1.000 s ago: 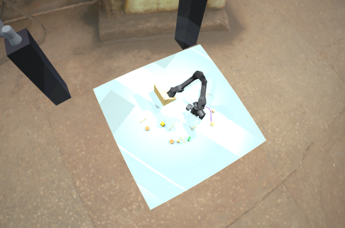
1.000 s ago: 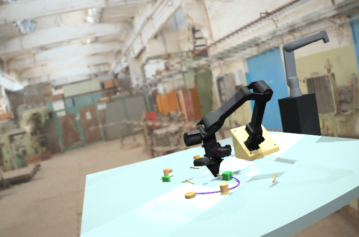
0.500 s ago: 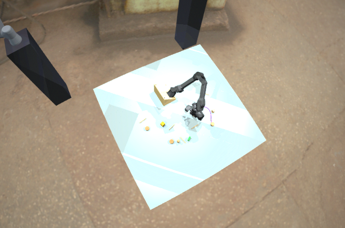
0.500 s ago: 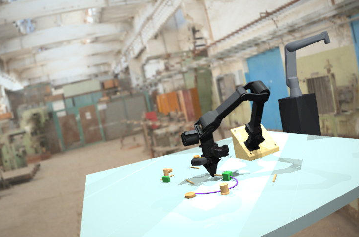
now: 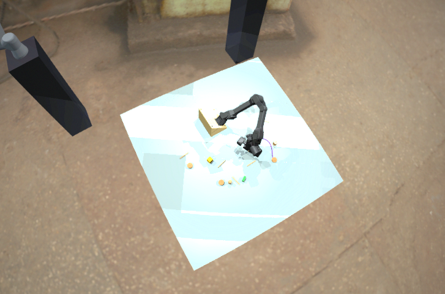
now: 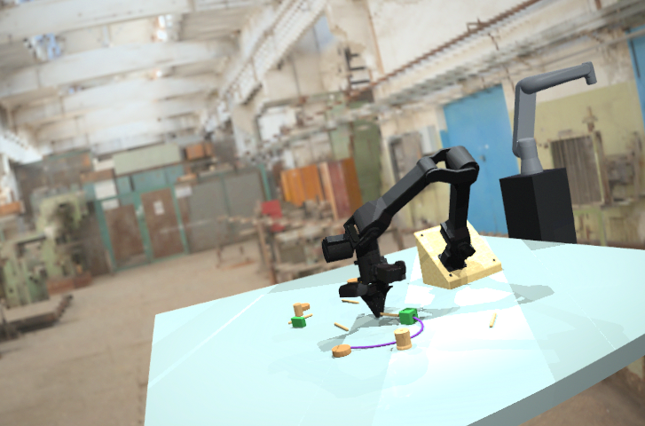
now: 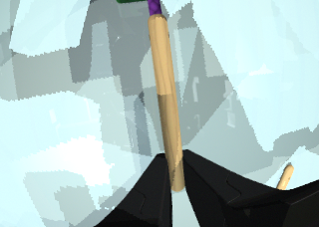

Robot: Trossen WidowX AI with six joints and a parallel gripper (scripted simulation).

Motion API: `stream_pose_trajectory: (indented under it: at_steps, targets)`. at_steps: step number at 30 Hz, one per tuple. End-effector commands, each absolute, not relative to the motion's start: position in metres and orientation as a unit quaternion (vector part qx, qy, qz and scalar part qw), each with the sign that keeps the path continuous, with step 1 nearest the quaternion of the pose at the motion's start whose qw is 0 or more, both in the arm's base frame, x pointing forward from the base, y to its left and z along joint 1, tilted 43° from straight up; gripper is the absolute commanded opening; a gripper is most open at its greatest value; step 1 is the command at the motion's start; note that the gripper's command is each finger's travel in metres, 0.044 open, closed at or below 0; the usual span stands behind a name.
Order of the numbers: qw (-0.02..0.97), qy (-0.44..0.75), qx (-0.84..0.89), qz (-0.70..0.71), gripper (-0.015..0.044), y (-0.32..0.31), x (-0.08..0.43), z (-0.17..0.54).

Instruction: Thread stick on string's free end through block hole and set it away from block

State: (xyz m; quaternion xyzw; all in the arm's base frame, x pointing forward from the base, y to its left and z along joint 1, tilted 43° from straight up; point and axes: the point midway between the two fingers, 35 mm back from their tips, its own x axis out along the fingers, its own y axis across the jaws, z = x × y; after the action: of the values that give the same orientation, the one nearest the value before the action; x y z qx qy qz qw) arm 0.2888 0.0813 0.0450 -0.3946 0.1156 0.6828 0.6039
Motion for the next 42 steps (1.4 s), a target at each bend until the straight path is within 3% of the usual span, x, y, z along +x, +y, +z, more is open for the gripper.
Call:
stream_pose_trajectory:
  at_steps: [1, 42]
  targets:
    - [0.604, 0.114, -0.392, 0.684, 0.0000, 0.078, 0.291, 0.040]
    - [0.581, 0.127, -0.387, 0.704, 0.0000, 0.062, 0.308, 0.012]
